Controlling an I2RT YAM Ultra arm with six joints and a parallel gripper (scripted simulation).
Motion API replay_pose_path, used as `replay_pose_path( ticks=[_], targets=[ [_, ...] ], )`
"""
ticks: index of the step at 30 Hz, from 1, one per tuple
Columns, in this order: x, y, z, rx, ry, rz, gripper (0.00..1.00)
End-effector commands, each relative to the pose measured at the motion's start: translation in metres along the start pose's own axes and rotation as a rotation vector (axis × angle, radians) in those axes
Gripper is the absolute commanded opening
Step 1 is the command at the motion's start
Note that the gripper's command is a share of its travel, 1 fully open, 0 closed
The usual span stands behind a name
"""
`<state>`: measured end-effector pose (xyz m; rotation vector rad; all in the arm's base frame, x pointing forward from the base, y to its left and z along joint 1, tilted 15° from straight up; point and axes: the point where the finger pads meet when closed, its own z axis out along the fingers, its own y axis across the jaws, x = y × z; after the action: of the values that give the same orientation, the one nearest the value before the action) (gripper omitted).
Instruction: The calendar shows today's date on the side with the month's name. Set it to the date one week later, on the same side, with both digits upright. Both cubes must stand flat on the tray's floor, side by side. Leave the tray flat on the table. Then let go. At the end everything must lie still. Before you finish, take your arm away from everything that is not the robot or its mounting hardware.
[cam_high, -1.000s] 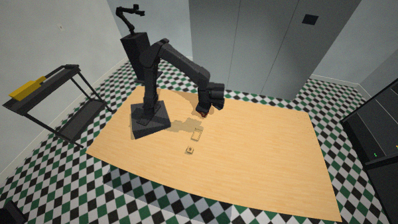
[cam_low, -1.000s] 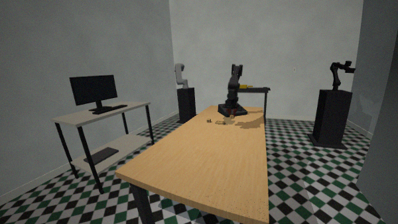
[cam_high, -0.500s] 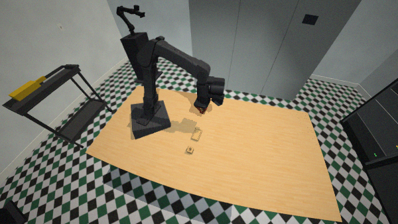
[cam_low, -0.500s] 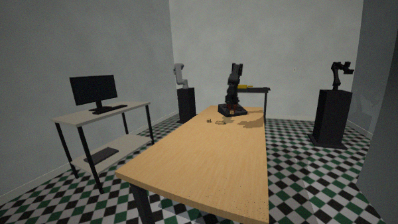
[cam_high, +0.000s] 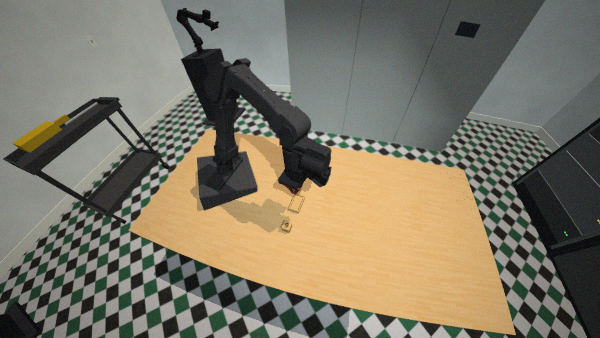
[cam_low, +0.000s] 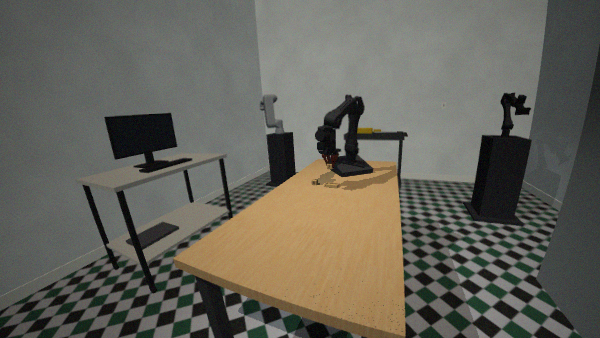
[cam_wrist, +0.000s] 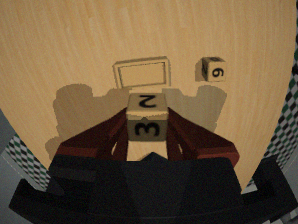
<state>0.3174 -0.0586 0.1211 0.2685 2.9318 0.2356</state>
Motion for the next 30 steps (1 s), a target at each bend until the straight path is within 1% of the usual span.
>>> replay_pose_path(
  ticks=[1, 15, 23, 30],
  targets=[
    [0.003, -0.011, -0.006, -0.019, -0.007, -0.100, 0.26],
    [0.003, -0.011, -0.006, -0.019, -0.007, -0.100, 0.26],
    [0.002, -0.011, -0.002, -0.019, -0.007, -0.100, 0.26],
    [0.002, -0.011, 0.015, -0.019, -0.007, -0.100, 0.26]
  ],
)
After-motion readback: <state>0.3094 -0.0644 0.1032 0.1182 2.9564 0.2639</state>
